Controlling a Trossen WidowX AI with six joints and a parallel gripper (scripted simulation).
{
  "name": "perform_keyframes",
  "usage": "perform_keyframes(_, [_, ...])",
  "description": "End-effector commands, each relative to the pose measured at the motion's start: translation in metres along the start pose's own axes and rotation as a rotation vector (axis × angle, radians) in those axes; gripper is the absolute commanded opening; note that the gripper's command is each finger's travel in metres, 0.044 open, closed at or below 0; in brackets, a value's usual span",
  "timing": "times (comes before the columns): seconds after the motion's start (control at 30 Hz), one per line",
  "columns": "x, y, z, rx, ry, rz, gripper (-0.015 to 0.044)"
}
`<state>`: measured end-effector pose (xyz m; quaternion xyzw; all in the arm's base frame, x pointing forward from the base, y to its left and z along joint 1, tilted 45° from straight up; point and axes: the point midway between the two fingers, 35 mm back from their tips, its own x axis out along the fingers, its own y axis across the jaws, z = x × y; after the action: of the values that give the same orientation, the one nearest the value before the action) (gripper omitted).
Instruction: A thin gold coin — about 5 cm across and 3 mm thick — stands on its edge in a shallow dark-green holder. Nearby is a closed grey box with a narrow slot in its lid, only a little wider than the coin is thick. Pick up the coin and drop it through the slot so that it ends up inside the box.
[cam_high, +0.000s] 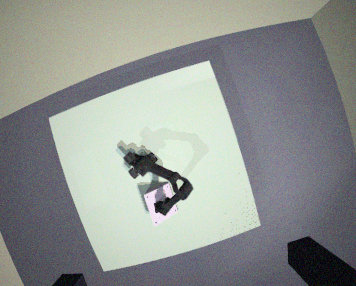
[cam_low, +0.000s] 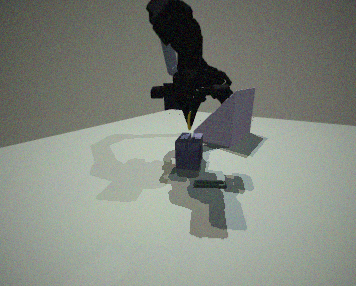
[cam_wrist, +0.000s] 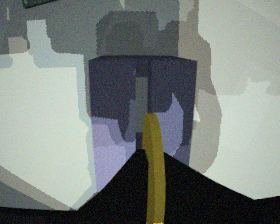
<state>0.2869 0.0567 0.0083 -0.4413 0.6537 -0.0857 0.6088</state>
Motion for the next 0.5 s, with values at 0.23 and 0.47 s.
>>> perform_keyframes(0.23, [0.003,-0.0001,-0.0003,0.0,0.001,0.0,0.0])
perform_keyframes(0.47, [0.0064,-0.0009,-0.0018,-0.007,0.001,0.0,0.0])
